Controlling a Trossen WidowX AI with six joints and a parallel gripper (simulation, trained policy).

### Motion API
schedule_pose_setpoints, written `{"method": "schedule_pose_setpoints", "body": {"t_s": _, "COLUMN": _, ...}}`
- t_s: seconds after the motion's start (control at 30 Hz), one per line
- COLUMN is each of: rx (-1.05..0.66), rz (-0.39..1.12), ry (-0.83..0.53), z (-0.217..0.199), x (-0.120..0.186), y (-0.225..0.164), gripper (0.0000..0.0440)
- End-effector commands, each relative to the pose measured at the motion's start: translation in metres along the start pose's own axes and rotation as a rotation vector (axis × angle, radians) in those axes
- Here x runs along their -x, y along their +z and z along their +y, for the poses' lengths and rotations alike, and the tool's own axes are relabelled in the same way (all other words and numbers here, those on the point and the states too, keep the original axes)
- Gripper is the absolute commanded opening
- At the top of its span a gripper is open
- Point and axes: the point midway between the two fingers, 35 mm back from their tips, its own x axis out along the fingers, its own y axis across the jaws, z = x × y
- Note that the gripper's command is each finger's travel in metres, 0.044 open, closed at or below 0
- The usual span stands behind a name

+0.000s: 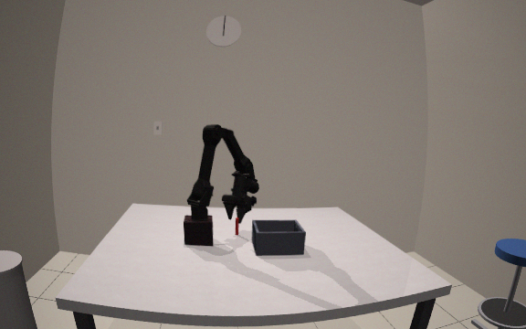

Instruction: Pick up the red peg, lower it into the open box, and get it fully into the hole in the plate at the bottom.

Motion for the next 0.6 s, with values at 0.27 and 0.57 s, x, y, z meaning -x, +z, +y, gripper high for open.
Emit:
{"method": "schedule_pose_setpoints", "body": {"t_s": 0.27, "rx": -0.001, "rz": -0.045, "ry": 0.036, "z": 0.014, "x": -0.046, "y": 0.000, "gripper": 0.0393}}
{"method": "schedule_pose_setpoints", "body": {"t_s": 0.57, "rx": -0.001, "rz": -0.028, "ry": 0.014, "z": 0.013, "x": -0.066, "y": -0.005, "gripper": 0.0159}}
